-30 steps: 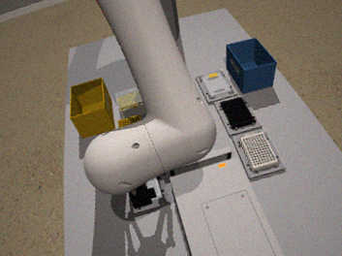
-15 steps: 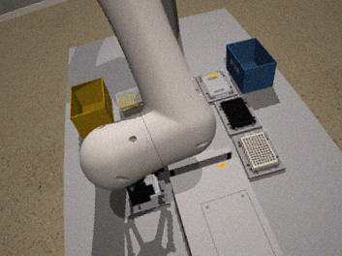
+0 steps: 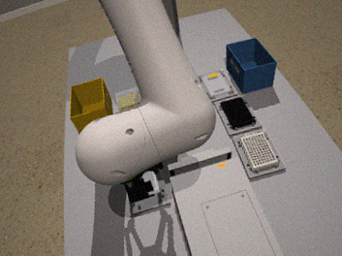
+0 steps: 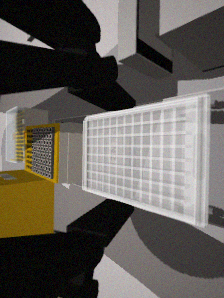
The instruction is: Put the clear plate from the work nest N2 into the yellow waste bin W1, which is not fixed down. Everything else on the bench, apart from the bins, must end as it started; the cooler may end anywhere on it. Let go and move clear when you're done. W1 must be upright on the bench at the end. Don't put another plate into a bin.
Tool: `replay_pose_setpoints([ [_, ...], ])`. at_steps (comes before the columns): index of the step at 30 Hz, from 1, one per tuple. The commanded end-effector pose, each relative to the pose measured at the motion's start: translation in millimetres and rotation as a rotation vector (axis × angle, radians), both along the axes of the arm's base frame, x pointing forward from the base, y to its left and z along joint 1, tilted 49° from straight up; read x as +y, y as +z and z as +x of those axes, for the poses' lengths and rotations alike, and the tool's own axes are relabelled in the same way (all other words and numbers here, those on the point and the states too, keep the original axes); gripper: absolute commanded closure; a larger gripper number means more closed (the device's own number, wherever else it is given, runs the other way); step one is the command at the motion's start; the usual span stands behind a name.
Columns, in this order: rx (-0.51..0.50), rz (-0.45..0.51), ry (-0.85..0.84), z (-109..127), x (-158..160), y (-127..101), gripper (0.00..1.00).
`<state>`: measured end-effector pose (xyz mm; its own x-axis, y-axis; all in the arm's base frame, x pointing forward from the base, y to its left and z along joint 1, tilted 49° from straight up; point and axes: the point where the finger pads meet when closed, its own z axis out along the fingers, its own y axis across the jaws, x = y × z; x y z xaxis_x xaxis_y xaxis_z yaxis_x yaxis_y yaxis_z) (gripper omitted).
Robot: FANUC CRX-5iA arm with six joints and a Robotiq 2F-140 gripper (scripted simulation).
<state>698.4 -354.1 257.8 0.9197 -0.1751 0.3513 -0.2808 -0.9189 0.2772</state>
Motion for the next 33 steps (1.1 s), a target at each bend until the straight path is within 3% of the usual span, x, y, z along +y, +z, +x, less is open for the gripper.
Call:
replay_pose_setpoints([
  [1,-0.002,-0.001,0.000,-2,1,4,0.90],
  [33,-0.002,-0.001,0.000,-26,16,29,0.90],
])
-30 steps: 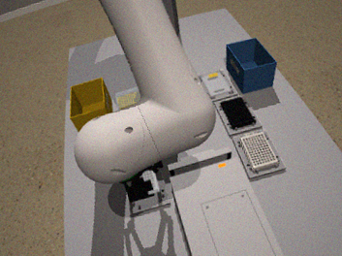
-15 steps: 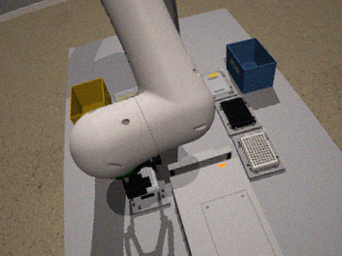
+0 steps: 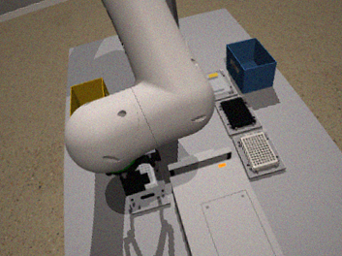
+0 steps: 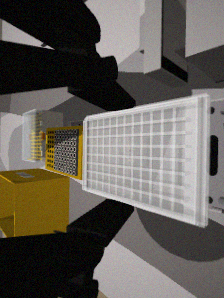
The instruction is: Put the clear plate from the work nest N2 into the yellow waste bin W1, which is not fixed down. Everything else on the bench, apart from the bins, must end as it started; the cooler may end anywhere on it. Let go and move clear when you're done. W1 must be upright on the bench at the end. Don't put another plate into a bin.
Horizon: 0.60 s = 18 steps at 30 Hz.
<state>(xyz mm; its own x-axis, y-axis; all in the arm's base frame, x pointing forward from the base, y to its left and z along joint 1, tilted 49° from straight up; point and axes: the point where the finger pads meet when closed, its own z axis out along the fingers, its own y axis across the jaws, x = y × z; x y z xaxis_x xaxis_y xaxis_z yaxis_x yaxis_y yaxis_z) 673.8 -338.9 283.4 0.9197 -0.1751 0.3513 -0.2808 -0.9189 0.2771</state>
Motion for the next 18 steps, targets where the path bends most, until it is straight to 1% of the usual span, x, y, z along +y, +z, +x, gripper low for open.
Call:
replay_pose_setpoints([
  [1,-0.002,-0.001,0.000,-2,1,4,0.90],
  [18,-0.002,-0.001,0.000,-15,9,17,0.90],
])
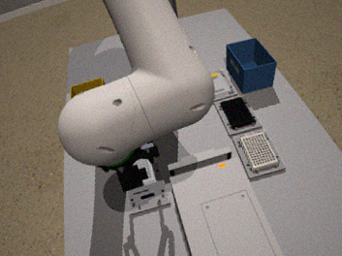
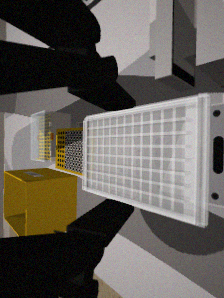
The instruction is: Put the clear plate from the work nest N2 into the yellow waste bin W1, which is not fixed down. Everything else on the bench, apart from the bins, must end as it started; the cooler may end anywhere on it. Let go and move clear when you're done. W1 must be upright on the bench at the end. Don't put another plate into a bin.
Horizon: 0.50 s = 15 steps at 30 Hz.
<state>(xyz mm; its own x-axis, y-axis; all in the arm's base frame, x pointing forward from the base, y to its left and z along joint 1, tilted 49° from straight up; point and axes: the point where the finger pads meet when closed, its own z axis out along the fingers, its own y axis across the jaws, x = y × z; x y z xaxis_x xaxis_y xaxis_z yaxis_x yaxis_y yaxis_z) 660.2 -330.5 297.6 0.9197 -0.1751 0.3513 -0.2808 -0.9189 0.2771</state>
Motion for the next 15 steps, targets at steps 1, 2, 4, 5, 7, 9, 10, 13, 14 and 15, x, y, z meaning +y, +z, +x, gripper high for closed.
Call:
replay_pose_setpoints([
  [1,-0.002,-0.001,0.000,-2,1,4,0.90],
  [2,-0.002,-0.001,0.000,-3,2,5,0.90],
  [4,-0.002,-0.001,0.000,-3,2,5,0.90],
  [5,-0.002,-0.001,0.000,-4,3,6,0.90],
  [7,-0.002,-0.001,0.000,-6,4,7,0.90],
  [9,-0.002,-0.001,0.000,-8,5,9,0.90],
  [10,-0.002,-0.001,0.000,-8,5,10,0.90],
  [13,-0.002,-0.001,0.000,-11,7,13,0.90],
  [14,-0.002,-0.001,0.000,-12,7,14,0.90],
  [15,-0.002,-0.001,0.000,-13,8,14,0.90],
])
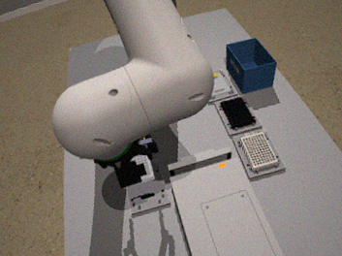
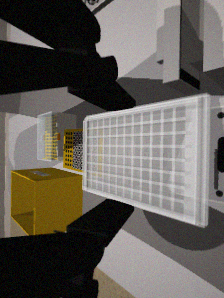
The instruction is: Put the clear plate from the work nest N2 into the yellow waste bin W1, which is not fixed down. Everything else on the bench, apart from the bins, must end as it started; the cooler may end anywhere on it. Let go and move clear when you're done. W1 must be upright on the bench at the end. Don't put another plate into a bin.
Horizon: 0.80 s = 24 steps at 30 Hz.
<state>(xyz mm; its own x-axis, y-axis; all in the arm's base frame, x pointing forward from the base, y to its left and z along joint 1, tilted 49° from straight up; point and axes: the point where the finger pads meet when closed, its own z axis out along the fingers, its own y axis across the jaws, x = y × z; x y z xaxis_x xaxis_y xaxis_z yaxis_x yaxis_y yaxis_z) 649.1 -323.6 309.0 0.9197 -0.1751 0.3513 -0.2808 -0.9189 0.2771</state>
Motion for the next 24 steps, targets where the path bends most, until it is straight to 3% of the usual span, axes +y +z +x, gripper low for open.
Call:
replay_pose_setpoints([
  [1,-0.002,-0.001,0.000,-2,1,4,0.90],
  [10,-0.002,-0.001,0.000,-3,2,4,0.90],
  [24,-0.011,0.013,-0.015,-28,-8,-14,0.90],
])
